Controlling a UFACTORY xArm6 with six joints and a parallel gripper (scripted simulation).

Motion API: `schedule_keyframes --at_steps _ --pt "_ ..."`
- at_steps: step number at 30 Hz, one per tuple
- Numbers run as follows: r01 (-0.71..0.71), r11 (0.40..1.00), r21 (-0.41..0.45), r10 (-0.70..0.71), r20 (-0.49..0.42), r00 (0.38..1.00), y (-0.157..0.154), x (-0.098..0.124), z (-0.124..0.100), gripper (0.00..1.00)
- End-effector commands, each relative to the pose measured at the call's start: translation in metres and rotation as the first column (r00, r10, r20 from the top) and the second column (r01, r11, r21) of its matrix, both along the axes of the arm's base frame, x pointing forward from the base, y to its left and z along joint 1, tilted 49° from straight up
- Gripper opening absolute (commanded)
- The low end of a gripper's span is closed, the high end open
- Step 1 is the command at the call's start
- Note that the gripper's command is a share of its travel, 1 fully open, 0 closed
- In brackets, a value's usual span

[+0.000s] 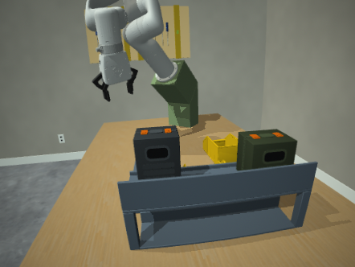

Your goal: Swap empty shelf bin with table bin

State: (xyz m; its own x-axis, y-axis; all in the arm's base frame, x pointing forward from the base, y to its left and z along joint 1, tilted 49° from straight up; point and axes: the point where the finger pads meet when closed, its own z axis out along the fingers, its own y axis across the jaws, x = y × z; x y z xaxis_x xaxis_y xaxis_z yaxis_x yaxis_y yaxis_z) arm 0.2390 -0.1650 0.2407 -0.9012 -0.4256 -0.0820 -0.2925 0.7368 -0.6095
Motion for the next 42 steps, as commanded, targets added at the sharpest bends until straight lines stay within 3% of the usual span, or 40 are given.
schedule_keyframes --at_steps 1,42 --pt "0.0 1.0 -0.001 0.0 0.002 1.0 -0.0001 0.0004 0.0012 1.0" --pt "0.021 1.0 0.008 -0.022 0.013 1.0 0.0046 0.0067 0.0005 1.0"
